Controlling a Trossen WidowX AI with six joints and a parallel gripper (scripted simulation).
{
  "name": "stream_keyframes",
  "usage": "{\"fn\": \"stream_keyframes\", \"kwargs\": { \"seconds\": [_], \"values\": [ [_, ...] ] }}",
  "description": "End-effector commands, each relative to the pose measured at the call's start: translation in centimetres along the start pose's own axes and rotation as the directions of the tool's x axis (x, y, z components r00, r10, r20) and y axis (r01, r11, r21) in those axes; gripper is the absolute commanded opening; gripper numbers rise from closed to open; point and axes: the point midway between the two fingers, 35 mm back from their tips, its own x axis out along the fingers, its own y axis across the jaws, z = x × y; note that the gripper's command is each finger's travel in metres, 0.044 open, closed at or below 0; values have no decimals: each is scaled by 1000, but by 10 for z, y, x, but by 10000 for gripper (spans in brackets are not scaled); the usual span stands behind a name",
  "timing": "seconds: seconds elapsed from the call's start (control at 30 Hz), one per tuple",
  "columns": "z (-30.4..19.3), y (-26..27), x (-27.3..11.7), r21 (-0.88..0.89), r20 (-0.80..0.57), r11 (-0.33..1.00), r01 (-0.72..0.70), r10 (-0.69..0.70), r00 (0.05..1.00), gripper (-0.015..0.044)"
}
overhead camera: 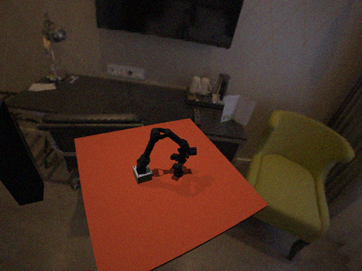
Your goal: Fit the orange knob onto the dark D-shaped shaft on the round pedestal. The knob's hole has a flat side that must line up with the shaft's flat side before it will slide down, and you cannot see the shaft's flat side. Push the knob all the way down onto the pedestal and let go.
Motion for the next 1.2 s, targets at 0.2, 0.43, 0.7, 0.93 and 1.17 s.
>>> {"fn": "stream_keyframes", "kwargs": {
  "seconds": [0.2,0.43,0.7,0.93,1.17],
  "values": [
    [-3,-2,-5,-129,-6,992,-1,0,1000,0],
    [-4,-3,0,-212,-6,977,-1,0,1000,0],
    [-4,-4,0,-212,-6,977,-1,0,1000,0],
    [-3,-2,-4,-221,-6,975,-1,0,1000,0],
    [-1,0,-4,-408,-5,913,-2,0,1000,0]
  ]
}}
